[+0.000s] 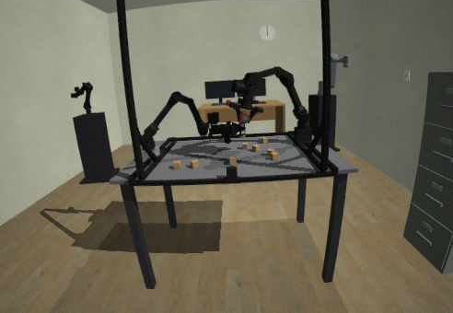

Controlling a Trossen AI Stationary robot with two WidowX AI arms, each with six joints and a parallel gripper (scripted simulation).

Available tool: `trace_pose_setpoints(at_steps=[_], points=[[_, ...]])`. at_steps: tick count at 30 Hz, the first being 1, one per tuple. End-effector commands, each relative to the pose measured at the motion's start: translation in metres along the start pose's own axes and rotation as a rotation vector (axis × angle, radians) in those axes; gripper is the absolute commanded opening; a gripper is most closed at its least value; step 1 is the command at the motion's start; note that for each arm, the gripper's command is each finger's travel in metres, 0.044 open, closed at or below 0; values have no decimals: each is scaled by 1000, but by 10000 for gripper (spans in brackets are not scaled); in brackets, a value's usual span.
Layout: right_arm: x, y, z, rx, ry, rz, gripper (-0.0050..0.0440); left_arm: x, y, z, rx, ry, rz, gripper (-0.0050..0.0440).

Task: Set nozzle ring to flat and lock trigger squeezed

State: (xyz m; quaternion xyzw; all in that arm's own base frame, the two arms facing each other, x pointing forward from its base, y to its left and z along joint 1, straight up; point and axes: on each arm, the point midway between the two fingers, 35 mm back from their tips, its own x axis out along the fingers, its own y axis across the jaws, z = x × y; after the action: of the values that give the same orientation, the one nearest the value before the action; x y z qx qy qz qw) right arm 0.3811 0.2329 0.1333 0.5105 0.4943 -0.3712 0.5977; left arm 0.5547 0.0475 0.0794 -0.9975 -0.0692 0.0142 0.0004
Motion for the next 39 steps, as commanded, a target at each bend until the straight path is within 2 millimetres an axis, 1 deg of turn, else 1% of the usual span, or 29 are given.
trace_pose_setpoints(at_steps=[1, 27, 28, 29, 31, 39], points=[[3, -1, 0, 5, 2, -10, 0, 1, 0, -10, -3, 28, -2, 0], [3, -1, 0, 5, 2, -10, 0, 1, 0, -10, -3, 28, -2, 0], [2, -1, 0, -4, 0, -8, 24, 0, 1, -1, -1, 2, 4, 0], [2, -1, 0, -4, 0, -8, 48, 0, 1, -1, -1, 2, 4, 0], [2, -1, 0, -4, 0, -8, 48, 0, 1, -1, -1, 2, 4, 0], [2, -1, 0, -4, 0, -8, 240, 0, 1, -1, -1, 2, 4, 0]])
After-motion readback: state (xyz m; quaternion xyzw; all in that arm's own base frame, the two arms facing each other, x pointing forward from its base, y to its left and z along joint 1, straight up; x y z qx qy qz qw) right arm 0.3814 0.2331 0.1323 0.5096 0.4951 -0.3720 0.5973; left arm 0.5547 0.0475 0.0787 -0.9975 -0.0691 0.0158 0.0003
